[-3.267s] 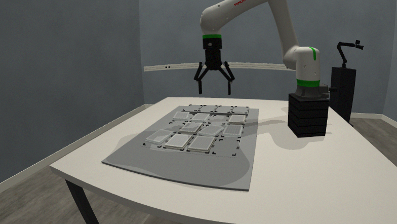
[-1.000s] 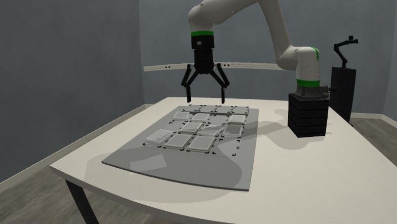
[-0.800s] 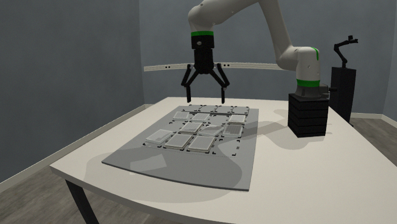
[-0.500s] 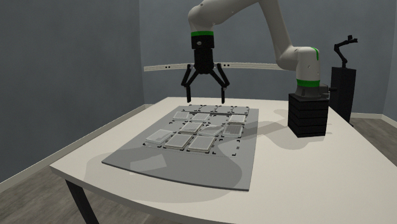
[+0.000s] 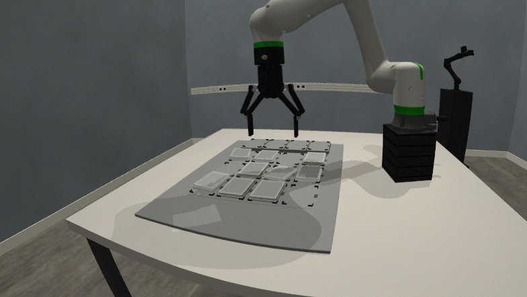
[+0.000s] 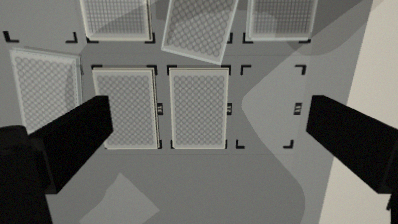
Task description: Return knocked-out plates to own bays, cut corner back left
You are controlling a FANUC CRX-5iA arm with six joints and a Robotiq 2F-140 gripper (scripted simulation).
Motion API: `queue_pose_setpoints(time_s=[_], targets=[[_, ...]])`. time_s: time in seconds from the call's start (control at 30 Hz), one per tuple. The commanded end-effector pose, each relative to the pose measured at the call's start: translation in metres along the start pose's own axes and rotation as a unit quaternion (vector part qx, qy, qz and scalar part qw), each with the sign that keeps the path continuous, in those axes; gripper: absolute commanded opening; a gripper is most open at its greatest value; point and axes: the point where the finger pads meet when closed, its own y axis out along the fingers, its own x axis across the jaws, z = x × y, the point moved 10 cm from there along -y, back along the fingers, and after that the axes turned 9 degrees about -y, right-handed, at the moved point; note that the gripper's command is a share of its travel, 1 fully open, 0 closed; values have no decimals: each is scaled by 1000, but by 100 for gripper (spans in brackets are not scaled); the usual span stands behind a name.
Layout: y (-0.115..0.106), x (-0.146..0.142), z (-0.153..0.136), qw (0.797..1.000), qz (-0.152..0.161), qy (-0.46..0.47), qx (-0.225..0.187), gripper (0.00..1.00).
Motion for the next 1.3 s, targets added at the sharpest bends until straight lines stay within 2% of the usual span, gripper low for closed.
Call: queue_pose_setpoints(time_s=[0.0,0.23,1.27], targets=[[-1,-1,0,1000,1,0,0,100],[-1,-1,0,1000,1,0,0,100],[-1,-106,17,1000,1,0,0,100]])
